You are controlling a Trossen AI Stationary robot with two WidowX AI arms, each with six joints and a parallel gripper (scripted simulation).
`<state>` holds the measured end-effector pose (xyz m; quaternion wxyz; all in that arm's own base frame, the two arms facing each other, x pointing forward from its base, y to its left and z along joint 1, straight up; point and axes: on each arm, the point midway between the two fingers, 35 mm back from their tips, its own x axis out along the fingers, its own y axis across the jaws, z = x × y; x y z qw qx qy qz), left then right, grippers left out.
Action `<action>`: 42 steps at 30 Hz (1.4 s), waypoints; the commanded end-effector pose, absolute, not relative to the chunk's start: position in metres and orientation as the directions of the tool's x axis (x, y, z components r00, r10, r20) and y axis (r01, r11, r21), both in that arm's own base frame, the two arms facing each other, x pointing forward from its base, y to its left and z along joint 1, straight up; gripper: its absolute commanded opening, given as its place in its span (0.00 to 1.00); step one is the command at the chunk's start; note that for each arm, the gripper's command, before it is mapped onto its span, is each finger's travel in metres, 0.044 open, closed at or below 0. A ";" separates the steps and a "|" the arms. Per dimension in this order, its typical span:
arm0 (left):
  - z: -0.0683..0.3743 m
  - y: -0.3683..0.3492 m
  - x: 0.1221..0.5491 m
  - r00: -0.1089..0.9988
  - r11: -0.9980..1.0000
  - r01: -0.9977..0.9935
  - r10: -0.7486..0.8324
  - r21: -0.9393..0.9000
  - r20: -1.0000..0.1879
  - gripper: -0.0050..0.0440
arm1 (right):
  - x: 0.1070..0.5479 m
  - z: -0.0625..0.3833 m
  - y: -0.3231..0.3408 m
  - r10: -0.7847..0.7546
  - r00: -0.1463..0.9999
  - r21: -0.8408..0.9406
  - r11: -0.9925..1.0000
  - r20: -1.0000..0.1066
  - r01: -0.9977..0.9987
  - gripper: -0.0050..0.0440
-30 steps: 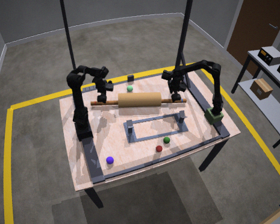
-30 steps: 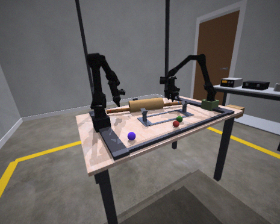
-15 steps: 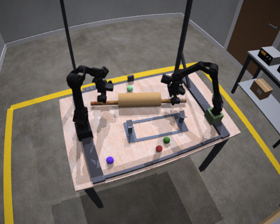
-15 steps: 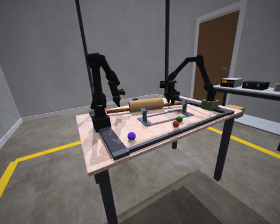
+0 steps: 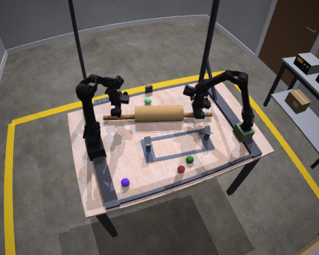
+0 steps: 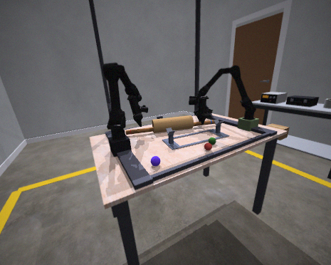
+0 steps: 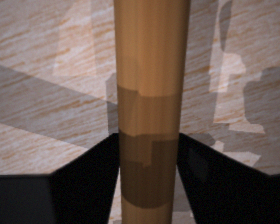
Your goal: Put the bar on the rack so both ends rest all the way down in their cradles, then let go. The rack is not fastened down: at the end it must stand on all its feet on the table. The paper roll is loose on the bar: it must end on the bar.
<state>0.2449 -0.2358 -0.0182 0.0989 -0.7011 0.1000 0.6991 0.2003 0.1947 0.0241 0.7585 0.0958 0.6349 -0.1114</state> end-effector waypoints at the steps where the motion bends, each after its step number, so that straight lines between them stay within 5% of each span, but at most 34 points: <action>1: -0.019 -0.236 0.244 0.003 -0.958 -0.285 -0.004 0.003 -1.000 0.20 | 0.206 0.036 0.200 -0.015 0.197 0.044 0.956 -0.980 0.289 0.92; 16: -0.020 -0.234 0.242 -0.006 -0.958 -0.285 0.004 -0.002 -1.000 0.20 | 0.206 0.036 0.200 -0.016 0.201 0.043 0.956 -0.980 0.289 0.92; 42: -0.020 -0.234 0.242 -0.006 -0.958 -0.285 0.004 -0.002 -1.000 0.20 | 0.209 -0.025 0.191 -0.046 0.166 0.005 0.956 -0.985 0.292 0.92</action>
